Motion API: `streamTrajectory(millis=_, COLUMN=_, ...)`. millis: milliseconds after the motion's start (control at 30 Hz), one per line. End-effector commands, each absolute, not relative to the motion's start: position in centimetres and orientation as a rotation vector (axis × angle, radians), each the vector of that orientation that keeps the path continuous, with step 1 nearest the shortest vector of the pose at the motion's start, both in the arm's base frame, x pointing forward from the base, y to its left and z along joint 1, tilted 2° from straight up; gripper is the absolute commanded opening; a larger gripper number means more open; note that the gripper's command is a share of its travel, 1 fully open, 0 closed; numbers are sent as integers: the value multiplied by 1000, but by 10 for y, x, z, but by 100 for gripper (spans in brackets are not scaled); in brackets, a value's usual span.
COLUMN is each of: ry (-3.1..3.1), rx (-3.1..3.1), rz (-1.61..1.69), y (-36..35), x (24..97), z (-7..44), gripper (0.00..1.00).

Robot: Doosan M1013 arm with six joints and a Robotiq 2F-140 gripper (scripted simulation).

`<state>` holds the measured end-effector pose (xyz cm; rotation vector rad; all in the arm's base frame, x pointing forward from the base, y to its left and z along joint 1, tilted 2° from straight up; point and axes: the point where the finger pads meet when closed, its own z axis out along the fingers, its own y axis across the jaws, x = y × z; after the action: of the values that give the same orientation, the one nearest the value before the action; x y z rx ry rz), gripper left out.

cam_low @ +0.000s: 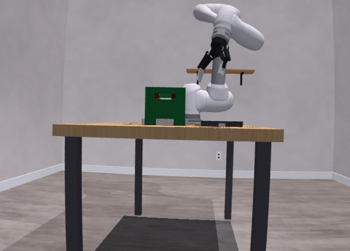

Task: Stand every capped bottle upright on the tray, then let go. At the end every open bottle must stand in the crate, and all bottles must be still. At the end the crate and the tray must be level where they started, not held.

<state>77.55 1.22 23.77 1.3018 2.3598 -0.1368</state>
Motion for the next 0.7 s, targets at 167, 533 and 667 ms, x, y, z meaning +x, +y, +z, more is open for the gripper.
streamTrajectory(millis=167, ry=2354, rx=1399, rz=-121, y=0, x=760, z=237, gripper=100)
streamTrajectory(millis=533, ry=2340, rx=1545, rz=-97, y=-18, x=736, z=237, gripper=100)
streamTrajectory(millis=667, ry=2339, rx=1568, rz=-94, y=-23, x=733, z=237, gripper=100)
